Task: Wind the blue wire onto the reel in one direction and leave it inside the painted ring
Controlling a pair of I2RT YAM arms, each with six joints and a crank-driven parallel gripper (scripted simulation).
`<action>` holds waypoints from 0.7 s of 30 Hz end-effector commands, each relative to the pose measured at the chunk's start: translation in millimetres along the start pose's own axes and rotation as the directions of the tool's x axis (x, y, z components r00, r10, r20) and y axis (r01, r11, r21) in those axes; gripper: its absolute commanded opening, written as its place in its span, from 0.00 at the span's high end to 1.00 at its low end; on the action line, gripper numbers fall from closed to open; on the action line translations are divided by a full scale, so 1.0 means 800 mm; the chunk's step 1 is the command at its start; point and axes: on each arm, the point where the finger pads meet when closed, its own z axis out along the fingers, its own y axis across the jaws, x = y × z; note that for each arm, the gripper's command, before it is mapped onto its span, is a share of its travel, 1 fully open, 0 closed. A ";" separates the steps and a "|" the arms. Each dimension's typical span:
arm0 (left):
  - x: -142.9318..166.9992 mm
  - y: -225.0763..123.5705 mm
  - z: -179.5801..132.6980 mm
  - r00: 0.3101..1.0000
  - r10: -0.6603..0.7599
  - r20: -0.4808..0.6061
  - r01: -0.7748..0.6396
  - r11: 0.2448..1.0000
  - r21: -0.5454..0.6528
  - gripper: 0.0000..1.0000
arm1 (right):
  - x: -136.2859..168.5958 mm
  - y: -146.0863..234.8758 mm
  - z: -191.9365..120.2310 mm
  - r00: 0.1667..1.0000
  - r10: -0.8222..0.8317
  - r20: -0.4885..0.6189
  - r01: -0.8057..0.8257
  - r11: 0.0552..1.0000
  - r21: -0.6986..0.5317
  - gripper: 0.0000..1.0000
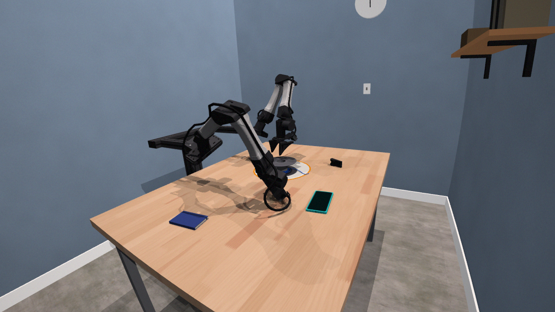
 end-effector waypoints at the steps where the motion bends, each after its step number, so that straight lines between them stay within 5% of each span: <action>1: -0.001 -0.006 -0.006 1.000 -0.007 0.006 0.007 1.000 0.021 0.03 | -0.014 -0.047 -0.014 0.992 0.127 0.020 -0.128 0.986 0.108 0.85; 13: -0.001 -0.006 -0.006 1.000 -0.007 0.006 0.007 1.000 0.021 0.03 | -0.030 -0.067 -0.078 0.992 0.127 0.020 -0.128 0.986 0.108 0.85; 21: -0.001 -0.006 -0.006 1.000 -0.007 0.006 0.007 1.000 0.021 0.03 | -0.030 -0.057 -0.086 0.992 0.127 0.020 -0.128 0.986 0.108 0.85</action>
